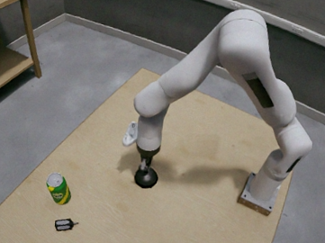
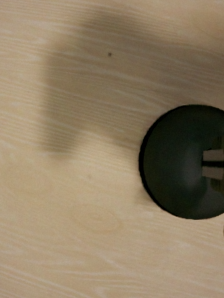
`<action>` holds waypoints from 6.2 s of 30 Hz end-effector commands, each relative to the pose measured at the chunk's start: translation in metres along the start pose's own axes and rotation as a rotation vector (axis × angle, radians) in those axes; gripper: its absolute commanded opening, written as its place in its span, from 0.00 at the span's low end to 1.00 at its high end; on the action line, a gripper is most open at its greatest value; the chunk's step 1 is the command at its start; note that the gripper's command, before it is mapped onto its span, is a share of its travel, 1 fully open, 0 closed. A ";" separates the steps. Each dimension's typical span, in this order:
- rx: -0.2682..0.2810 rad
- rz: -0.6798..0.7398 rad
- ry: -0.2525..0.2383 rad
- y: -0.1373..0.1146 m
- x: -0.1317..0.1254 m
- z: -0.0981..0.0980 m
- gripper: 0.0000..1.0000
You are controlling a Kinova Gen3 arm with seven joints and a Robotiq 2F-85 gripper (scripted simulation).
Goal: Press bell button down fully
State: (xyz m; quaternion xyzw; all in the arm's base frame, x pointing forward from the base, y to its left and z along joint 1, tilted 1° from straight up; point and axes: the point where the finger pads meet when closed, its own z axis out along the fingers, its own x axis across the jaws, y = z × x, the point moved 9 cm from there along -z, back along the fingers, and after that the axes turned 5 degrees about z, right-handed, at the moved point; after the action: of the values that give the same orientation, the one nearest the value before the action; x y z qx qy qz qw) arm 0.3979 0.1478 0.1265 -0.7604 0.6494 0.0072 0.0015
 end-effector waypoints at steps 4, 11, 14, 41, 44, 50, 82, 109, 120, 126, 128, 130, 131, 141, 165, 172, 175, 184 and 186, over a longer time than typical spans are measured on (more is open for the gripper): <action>0.000 0.001 0.001 0.000 0.000 0.001 0.10; 0.000 0.001 0.001 0.000 0.000 0.001 0.10; 0.000 0.001 0.001 0.000 0.000 0.001 0.10; 0.000 0.001 0.001 0.000 0.000 0.001 0.10; 0.000 0.001 0.001 0.000 0.000 0.001 0.10; 0.000 0.001 0.001 0.000 0.000 0.001 0.10; 0.000 0.001 0.001 0.000 0.000 0.001 0.10; 0.000 0.001 0.001 0.000 0.000 -0.011 0.10; 0.000 0.001 0.001 0.000 0.000 -0.035 0.10; 0.000 0.001 0.001 0.000 0.000 -0.052 0.10; 0.000 0.001 0.001 0.000 0.000 -0.056 0.10; 0.000 0.001 0.001 0.000 0.000 -0.060 0.10; 0.000 0.001 0.001 0.000 0.000 -0.062 0.10; 0.000 0.001 0.001 0.000 0.000 -0.068 0.10; 0.000 0.001 0.001 0.000 0.000 -0.069 0.10; 0.000 0.001 0.001 0.000 0.000 -0.069 0.10; 0.000 0.001 0.001 0.000 0.000 -0.069 0.10; 0.000 0.001 0.001 0.000 0.000 -0.069 0.10; 0.000 0.001 0.001 0.000 0.000 -0.069 0.10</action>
State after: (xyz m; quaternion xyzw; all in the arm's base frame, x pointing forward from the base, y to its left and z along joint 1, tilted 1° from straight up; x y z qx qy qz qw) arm 0.3982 0.1466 0.1945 -0.7602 0.6496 0.0073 0.0004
